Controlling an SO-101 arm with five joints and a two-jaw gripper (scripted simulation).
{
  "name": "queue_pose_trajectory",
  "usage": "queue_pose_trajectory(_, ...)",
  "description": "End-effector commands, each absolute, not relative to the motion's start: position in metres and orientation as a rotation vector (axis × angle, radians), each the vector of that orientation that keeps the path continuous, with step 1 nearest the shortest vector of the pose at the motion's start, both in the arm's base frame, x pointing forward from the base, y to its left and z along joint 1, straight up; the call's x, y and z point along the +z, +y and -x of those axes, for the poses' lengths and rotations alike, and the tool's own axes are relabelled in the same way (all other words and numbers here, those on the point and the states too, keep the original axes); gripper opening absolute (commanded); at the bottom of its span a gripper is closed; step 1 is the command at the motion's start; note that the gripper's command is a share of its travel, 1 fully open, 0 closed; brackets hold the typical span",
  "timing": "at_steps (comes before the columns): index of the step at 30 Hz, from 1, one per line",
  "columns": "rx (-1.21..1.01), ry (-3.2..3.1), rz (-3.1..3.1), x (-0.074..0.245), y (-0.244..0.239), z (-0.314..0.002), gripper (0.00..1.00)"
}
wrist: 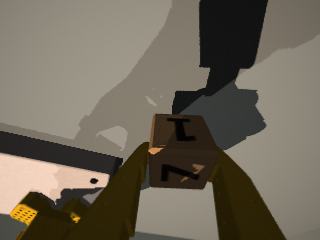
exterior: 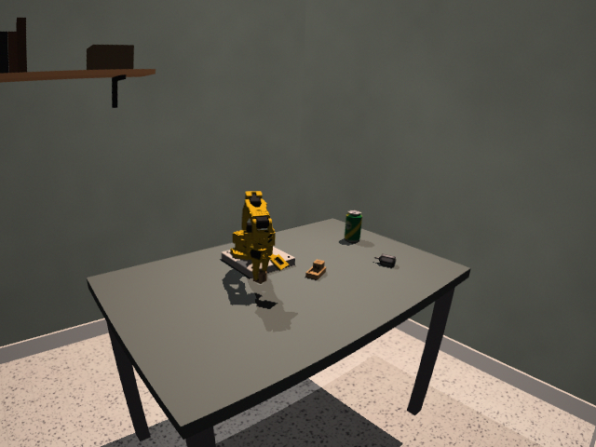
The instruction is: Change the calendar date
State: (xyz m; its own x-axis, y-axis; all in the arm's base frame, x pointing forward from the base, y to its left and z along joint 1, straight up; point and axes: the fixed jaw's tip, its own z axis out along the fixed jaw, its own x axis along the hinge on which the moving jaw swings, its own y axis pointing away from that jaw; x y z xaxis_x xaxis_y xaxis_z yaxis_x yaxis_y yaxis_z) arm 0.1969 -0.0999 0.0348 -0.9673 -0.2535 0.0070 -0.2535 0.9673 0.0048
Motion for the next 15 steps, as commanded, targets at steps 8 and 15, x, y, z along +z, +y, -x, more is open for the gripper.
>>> queue_pose_trajectory(8, -0.013, -3.105, 0.361, 0.032, -0.125, -0.190, 0.00)
queue_pose_trajectory(15, -0.011, -3.013, 0.833, 0.030, -0.141, -0.183, 0.00)
